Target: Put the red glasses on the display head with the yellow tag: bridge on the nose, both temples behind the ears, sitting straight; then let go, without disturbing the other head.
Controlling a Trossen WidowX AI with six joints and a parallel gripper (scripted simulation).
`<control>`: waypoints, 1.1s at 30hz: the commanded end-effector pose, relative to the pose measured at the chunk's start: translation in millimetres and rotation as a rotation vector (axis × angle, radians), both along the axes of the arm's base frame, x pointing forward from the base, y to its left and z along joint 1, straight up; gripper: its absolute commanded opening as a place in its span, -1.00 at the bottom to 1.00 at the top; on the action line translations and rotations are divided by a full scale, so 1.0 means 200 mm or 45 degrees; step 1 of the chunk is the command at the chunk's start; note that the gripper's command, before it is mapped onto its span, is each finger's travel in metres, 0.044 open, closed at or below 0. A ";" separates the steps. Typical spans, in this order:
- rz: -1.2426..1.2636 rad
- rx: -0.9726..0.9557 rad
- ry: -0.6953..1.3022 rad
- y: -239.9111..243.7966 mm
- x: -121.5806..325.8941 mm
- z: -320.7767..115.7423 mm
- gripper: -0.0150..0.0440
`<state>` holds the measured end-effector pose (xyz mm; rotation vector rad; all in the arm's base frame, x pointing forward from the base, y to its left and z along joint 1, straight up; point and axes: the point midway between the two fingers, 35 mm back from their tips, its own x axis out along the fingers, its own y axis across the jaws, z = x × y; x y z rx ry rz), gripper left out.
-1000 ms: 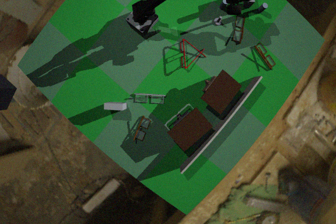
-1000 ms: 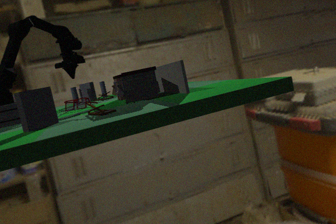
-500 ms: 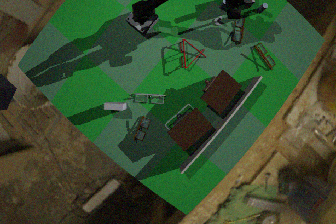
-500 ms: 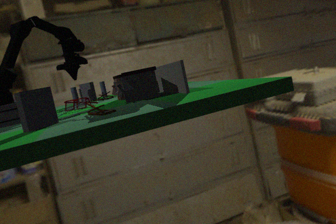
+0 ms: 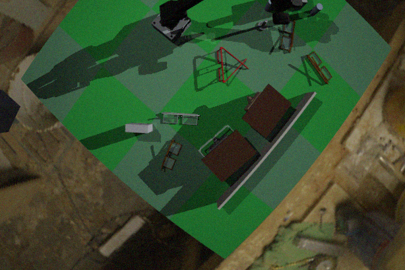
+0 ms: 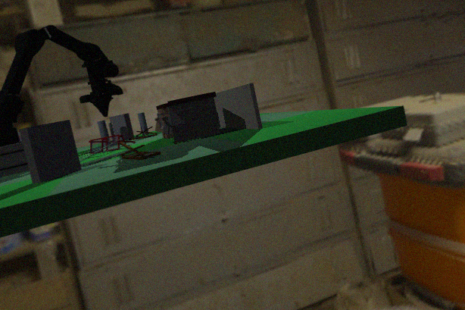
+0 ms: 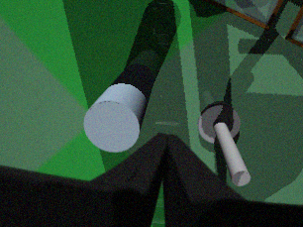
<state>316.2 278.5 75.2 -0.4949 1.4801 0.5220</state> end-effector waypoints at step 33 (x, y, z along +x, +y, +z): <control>0.006 -0.004 -0.001 0.05 -0.04 -0.16 -0.49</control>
